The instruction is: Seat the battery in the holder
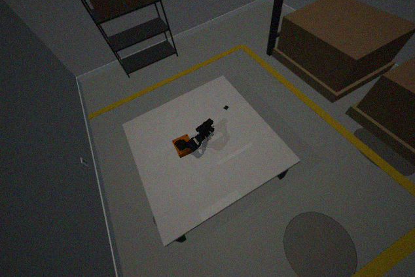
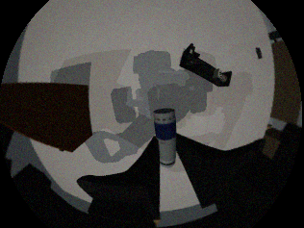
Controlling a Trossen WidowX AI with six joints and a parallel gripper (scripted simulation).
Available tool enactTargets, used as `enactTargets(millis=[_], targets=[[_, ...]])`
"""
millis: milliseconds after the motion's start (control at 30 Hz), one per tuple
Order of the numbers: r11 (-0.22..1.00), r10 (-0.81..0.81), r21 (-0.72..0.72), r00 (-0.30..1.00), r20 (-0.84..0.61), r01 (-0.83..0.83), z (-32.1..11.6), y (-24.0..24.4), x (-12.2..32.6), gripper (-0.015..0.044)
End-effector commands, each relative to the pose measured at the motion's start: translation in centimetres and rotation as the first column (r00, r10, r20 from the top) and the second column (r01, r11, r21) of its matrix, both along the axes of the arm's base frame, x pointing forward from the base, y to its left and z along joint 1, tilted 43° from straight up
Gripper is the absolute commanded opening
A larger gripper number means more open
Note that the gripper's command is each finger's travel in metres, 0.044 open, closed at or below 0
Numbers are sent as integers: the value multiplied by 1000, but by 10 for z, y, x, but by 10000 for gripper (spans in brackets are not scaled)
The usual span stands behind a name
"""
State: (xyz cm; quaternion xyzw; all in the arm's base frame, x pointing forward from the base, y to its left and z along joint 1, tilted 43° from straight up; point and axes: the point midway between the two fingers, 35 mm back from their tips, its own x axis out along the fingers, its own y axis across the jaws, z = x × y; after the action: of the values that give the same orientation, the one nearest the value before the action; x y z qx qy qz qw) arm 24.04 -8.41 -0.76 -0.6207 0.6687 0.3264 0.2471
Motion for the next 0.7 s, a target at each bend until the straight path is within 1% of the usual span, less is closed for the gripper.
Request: enactTargets(millis=[0,167,333,500,667], targets=[[992,-126,-4,987,104,127,-6,7,10,69],[959,-275,4,930,245,283,-10,14,22,69],[902,-409,32,829,382,430,-15,22,34,69],[824,-520,82,689,505,561,-21,30,45,69],[728,-603,152,518,607,669,-27,38,56,69]])
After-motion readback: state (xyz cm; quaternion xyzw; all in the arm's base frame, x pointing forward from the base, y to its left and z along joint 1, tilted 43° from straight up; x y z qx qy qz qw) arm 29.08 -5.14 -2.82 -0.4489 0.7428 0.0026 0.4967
